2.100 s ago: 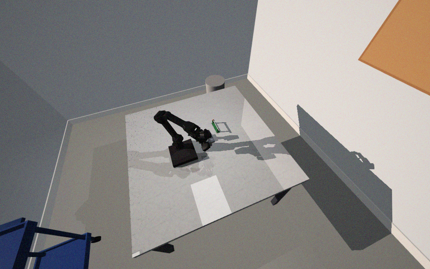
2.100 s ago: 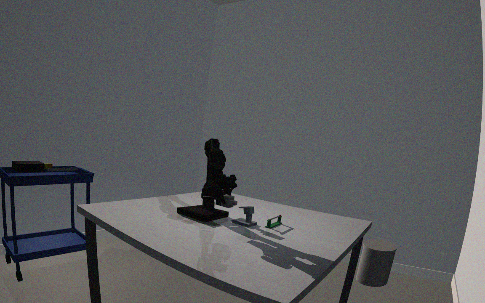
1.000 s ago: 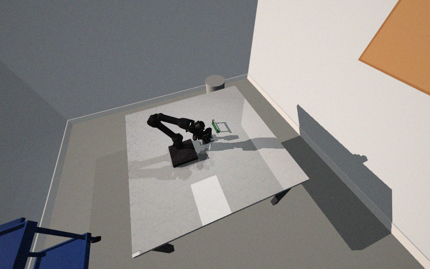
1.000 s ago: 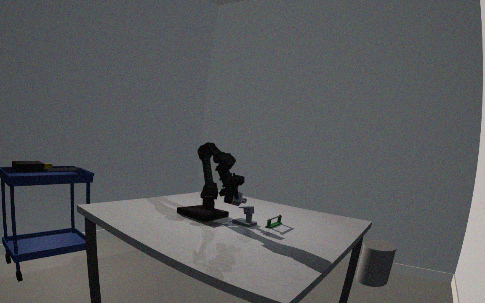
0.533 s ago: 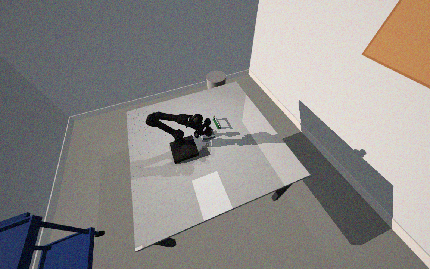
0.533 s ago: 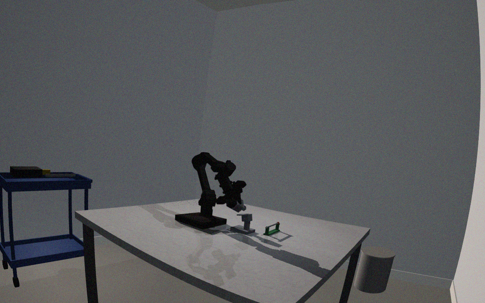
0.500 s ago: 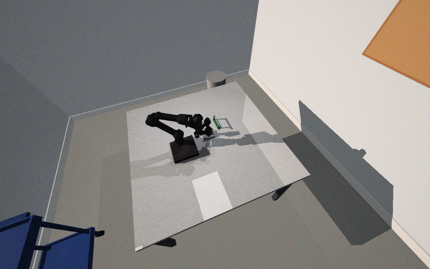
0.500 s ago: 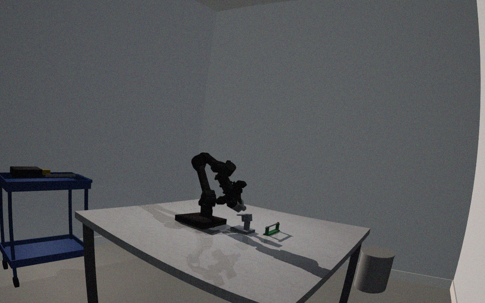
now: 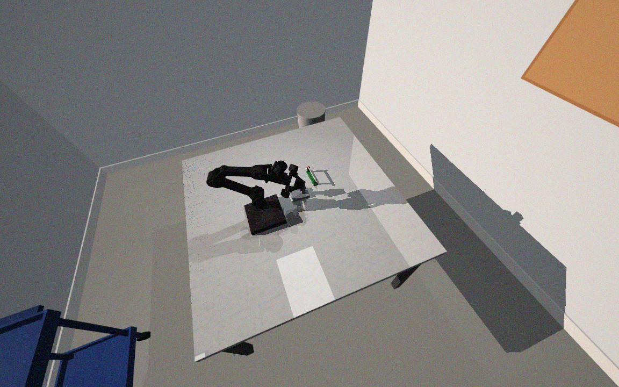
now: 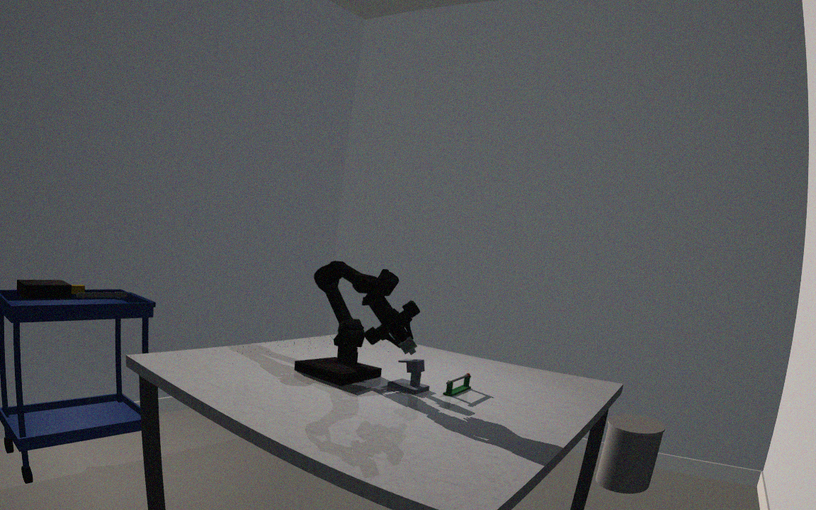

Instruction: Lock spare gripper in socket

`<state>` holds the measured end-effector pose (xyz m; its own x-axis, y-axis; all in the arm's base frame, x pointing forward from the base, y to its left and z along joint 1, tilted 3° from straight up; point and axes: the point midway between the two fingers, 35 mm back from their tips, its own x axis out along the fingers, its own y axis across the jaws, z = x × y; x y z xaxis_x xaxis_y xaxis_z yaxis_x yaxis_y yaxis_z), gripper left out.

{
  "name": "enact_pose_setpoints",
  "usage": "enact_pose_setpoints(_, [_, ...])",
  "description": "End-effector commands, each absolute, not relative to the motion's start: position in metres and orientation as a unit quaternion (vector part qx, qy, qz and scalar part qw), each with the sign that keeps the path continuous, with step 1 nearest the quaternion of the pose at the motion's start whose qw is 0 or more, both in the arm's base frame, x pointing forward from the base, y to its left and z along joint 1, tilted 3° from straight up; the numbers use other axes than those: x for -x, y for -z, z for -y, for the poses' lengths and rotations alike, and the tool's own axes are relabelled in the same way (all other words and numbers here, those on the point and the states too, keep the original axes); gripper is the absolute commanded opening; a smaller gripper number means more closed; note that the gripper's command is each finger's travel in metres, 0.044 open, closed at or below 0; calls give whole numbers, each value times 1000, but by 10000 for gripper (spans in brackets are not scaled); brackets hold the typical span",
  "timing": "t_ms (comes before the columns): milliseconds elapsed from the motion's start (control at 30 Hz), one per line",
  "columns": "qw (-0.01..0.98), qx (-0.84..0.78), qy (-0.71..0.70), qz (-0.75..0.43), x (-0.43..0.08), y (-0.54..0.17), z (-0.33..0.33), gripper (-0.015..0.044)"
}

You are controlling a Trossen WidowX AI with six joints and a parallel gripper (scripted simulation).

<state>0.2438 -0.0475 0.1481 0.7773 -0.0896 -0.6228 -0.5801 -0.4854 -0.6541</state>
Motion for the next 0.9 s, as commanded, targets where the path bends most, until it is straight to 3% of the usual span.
enact_pose_setpoints(0, [423,851,-255,-181,-245,-154,44,0])
enact_pose_setpoints(867, [83,977,-195,-30,-242,-170,6,0])
